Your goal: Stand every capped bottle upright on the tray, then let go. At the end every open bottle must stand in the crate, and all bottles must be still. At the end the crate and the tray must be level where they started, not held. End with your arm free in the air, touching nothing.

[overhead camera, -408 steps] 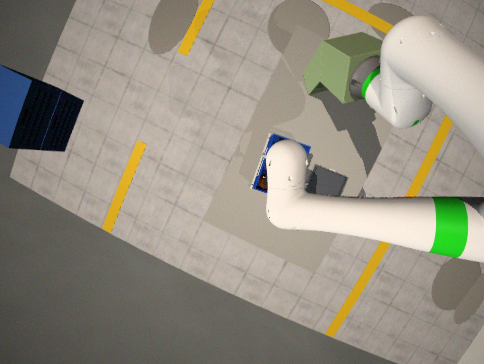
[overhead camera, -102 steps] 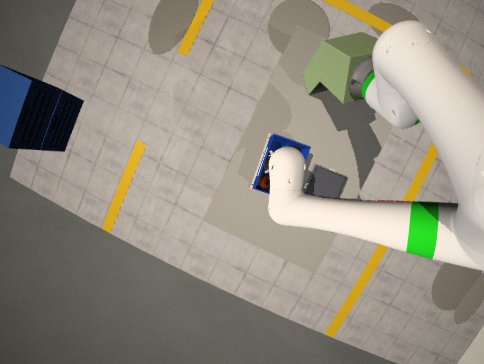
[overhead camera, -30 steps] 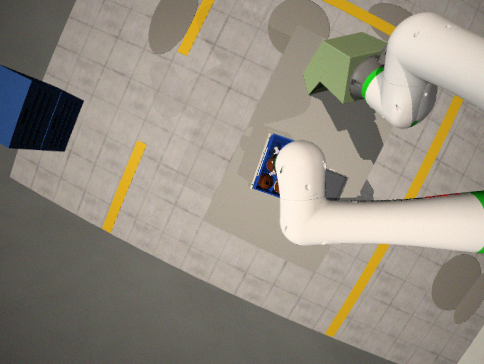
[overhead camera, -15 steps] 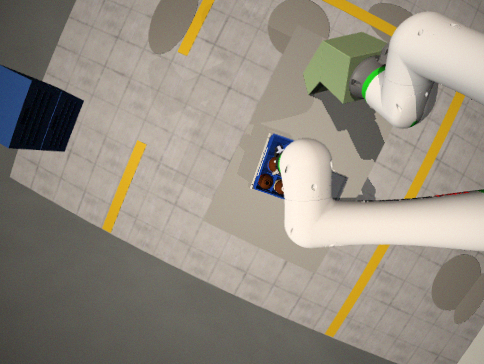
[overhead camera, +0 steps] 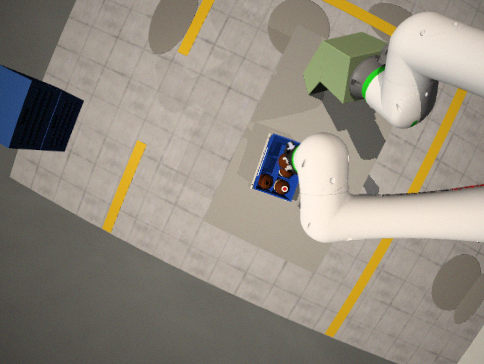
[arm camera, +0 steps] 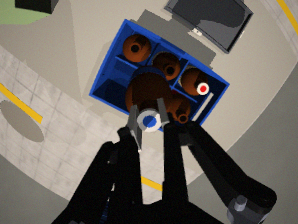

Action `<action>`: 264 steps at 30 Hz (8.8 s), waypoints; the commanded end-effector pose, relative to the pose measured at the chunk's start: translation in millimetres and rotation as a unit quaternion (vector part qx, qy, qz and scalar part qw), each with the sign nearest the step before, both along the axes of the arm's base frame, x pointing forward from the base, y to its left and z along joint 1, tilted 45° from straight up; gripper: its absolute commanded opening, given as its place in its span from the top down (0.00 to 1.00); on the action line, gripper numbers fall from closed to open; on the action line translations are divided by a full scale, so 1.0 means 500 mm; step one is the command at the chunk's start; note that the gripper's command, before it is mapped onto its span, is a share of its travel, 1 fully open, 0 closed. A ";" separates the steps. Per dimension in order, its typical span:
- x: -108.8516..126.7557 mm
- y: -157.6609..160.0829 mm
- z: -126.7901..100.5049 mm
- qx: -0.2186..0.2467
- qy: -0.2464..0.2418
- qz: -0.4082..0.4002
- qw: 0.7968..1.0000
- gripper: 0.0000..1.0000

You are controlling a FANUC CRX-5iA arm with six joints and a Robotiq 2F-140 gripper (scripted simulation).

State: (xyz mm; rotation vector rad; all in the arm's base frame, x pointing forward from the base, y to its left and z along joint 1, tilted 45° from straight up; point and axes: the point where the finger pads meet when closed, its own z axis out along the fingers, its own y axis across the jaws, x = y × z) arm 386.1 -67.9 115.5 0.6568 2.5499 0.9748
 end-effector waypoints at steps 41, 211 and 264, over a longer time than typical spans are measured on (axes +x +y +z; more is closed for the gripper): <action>-0.074 0.127 0.049 0.000 0.000 0.000 1.000 1.00; -0.152 0.546 0.181 0.000 0.000 0.000 1.000 1.00; -0.071 0.646 0.050 0.000 0.000 0.000 1.000 1.00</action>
